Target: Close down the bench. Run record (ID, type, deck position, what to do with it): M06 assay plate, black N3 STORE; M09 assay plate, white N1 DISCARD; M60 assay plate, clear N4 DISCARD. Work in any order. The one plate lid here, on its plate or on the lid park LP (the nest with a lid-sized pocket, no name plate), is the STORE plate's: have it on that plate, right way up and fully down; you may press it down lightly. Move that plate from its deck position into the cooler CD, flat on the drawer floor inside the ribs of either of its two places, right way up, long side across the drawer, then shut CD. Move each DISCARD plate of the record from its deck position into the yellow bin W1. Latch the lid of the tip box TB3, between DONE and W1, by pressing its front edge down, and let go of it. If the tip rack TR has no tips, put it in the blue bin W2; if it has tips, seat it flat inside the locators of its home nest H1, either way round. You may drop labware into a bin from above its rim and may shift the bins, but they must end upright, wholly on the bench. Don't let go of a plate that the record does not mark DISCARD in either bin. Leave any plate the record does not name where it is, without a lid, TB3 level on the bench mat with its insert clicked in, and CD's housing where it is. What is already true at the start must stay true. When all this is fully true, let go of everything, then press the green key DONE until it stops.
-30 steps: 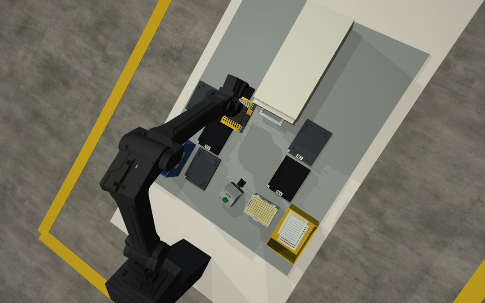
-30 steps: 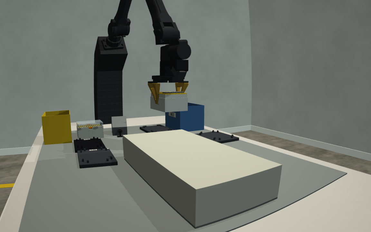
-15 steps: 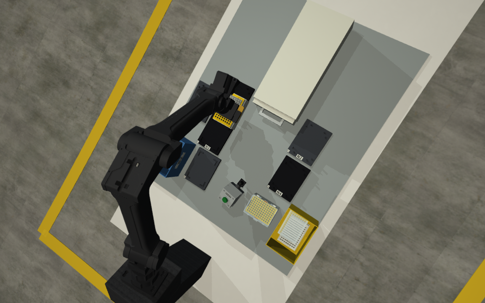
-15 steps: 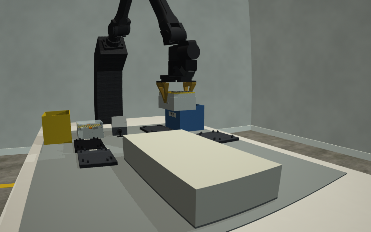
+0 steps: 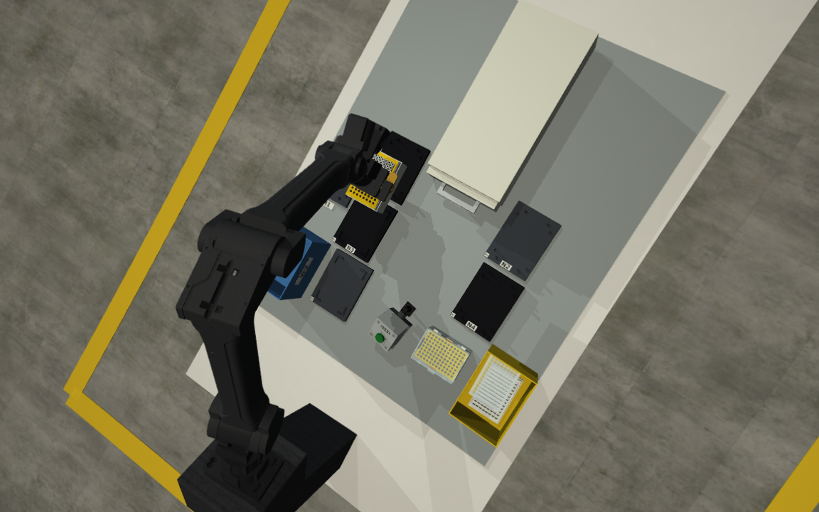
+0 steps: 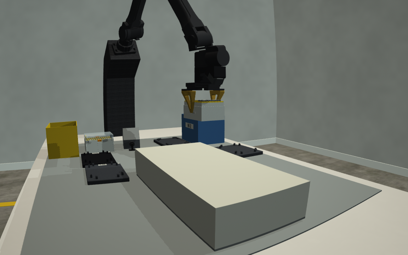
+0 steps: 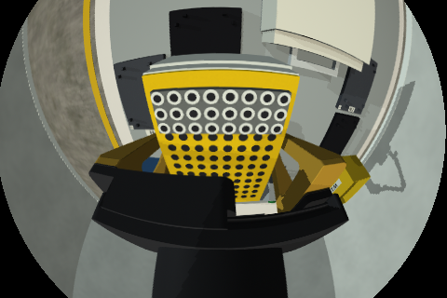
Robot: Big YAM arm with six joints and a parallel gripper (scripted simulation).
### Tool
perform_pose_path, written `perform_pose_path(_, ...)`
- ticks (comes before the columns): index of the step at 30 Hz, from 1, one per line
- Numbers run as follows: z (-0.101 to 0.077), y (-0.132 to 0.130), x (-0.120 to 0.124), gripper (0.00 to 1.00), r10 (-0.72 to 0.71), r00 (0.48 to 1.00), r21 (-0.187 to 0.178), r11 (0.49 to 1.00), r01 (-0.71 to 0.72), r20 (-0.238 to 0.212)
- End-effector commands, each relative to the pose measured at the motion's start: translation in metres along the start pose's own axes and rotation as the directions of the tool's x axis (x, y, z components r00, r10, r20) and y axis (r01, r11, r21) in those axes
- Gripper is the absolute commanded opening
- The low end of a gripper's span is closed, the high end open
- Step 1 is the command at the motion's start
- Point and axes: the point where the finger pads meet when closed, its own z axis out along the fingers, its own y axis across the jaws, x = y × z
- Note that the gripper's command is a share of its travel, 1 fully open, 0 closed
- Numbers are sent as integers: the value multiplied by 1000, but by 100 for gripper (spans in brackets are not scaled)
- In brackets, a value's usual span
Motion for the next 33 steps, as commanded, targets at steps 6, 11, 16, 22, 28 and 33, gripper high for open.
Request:
perform_pose_path(6,-10,32,-14,0,18,1000,-18,1000,-17,25)
perform_pose_path(11,-5,43,-8,0,14,1000,-15,1000,-14,13)
perform_pose_path(16,-5,54,-6,0,14,1000,-15,1000,-14,13)
perform_pose_path(22,-5,71,-4,0,14,1000,-16,1000,-14,13)
perform_pose_path(28,-5,84,-2,0,14,1000,-17,1000,-14,13)
perform_pose_path(33,-6,95,-1,0,15,1000,-17,1000,-14,12)
